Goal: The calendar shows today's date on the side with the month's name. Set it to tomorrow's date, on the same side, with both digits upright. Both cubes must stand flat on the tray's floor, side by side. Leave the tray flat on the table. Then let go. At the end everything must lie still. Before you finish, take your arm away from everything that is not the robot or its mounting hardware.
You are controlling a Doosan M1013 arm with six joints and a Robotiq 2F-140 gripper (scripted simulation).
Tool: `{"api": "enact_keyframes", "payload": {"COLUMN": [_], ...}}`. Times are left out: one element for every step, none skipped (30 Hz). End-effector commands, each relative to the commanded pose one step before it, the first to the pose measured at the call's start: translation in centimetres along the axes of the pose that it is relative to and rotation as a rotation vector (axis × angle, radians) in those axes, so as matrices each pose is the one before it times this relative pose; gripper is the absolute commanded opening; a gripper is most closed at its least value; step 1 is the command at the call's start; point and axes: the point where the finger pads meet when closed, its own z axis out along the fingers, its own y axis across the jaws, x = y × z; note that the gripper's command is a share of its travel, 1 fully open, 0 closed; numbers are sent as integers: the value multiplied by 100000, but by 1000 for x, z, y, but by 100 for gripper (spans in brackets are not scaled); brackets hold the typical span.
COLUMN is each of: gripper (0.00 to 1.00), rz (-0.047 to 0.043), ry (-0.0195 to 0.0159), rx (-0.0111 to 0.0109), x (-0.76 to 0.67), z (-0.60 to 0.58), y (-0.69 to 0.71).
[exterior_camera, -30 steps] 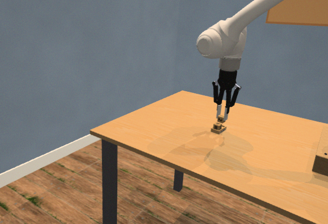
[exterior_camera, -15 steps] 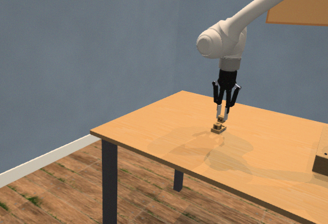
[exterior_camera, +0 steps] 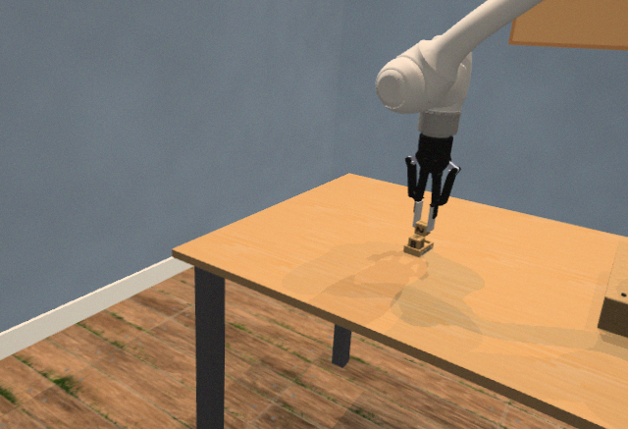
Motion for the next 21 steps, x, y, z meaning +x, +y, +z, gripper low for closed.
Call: {"api": "enact_keyframes", "payload": {"gripper": [16, 16, 16, 16, 16, 16, 16, 16, 16, 16, 16, 16, 16, 16, 16, 16, 16, 16, 16, 16, 16], "rz": [227, 0, 0, 0, 0, 0, 0, 0, 0, 0, 0, 0, 0, 0, 0, 0, 0, 0, 0, 0, 0], "ry": [433, 0, 0, 0, 0, 0, 0, 0, 0, 0, 0, 0, 0, 0, 0, 0, 0, 0, 0, 0, 0], "rx": [806, 0, 0, 0, 0, 0, 0, 0, 0, 0, 0, 0, 0, 0, 0, 0, 0, 0, 0, 0, 0], "x": [383, 0, 0, 0, 0, 0, 0, 0, 0, 0, 0, 0, 0, 0, 0, 0, 0, 0, 0, 0, 0], "z": [879, 90, 89, 86, 82, 78, 72, 67, 61, 54, 0, 0, 47, 40, 34, 27, 20, 14, 9, 5, 2], "y": [-528, 0, 0, 0, 0, 0, 0, 0, 0, 0, 0, 0, 0, 0, 0, 0, 0, 0, 0, 0, 0]}}
